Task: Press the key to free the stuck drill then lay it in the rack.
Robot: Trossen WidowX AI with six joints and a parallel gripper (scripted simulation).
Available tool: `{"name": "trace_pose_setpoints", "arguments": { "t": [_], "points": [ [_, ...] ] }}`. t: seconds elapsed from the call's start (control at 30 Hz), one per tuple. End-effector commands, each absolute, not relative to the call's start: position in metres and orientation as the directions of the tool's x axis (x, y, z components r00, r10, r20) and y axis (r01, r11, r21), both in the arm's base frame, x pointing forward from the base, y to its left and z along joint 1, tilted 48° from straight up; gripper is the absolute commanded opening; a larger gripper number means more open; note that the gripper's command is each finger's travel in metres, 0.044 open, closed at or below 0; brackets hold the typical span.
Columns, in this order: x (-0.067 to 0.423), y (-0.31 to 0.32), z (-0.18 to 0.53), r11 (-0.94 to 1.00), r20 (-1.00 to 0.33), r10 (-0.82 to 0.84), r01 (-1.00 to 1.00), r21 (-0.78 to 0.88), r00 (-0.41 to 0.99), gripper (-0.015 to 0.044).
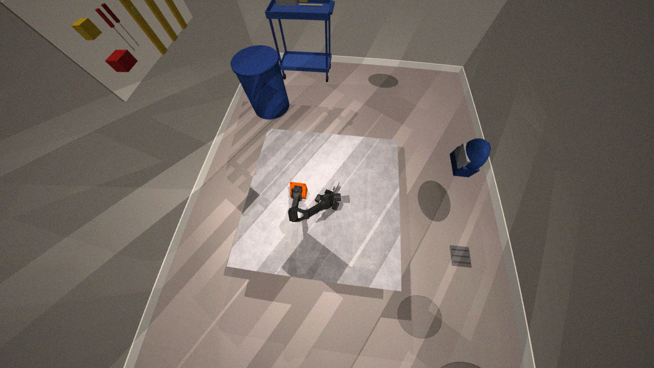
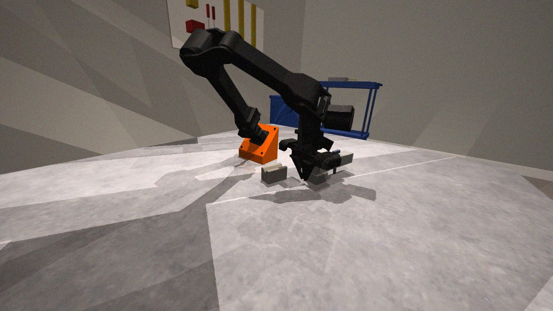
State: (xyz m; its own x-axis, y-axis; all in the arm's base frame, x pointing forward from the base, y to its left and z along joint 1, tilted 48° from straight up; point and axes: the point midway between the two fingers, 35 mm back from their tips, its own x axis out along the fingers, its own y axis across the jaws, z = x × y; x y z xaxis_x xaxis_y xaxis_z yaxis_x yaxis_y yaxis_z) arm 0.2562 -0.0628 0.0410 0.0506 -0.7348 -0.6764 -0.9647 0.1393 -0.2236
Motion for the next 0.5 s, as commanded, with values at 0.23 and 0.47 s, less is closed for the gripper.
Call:
{"name": "trace_pose_setpoints", "arguments": {
  "t": [0.23, 0.47],
  "points": [
    [0.253, -0.072, 0.05, 0.137, -0.671, -0.739, -0.965, -0.224, 0.051, 0.0],
    [0.25, -0.079, 0.058, 0.137, -0.671, -0.74, -0.965, -0.224, 0.051, 0.0]
  ]
}}
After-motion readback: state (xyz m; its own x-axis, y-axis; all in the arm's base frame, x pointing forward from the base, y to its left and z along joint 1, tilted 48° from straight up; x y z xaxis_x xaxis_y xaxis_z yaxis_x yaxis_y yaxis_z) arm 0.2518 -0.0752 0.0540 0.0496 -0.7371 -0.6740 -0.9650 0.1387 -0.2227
